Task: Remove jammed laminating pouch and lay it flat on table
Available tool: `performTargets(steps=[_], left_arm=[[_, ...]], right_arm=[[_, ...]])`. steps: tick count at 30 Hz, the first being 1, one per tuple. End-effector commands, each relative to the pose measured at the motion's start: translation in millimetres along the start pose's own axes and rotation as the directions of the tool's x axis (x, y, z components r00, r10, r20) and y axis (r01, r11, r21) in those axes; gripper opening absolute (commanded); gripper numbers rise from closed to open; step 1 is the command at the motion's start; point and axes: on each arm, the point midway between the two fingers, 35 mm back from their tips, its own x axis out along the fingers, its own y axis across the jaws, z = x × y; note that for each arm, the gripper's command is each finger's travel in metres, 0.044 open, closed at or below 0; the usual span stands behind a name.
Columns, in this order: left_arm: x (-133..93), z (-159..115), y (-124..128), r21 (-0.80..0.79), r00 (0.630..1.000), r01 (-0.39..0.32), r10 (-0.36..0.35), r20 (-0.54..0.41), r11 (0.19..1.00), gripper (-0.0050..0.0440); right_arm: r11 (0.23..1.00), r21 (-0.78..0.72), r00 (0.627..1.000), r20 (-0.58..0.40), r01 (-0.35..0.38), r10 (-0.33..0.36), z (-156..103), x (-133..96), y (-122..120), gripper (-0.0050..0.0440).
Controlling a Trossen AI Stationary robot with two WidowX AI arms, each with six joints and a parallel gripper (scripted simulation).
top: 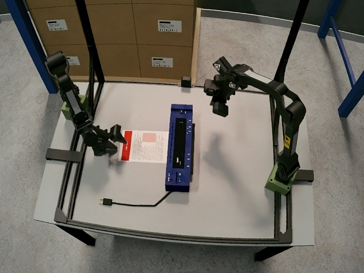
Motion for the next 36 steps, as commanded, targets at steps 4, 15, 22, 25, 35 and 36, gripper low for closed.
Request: performTargets(steps=[4,15,22,25,35,36], left_arm=[[-9.2,6.2,-1.9,-0.009,1.0,0.02,-0.02,0.021,1.0,-0.005],[-9.2,6.2,-1.9,-0.009,1.0,0.02,-0.02,0.021,1.0,-0.005],[-9.2,6.2,-1.9,-0.009,1.0,0.02,-0.02,0.021,1.0,-0.005],[-9.2,6.2,-1.9,-0.009,1.0,0.02,-0.02,0.021,1.0,-0.005],[-9.2,6.2,-1.9,-0.009,1.0,0.02,-0.02,0.021,1.0,-0.005],[-9.2,6.2,-1.9,-0.009,1.0,0.02,-0.02,0.021,1.0,-0.005]], right_arm=[[1.0,-0.011,1.0,0.001,-0.007,0.007,32.6,-1.7,3.1,0.0347],[1.0,-0.01,1.0,0.008,-0.006,0.006,54.9,-4.0,3.1,0.0347],[1.0,-0.01,1.0,0.003,-0.003,0.003,82.9,-4.8,1.7,0.0347],[1.0,-0.01,1.0,0.002,-0.002,0.002,86.9,-5.0,1.5,0.0347],[1.0,-0.012,1.0,0.006,-0.001,0.001,98.9,-6.3,1.8,0.0347],[1.0,-0.012,1.0,0.005,-0.001,0.001,101.4,-6.3,1.6,0.0347]])
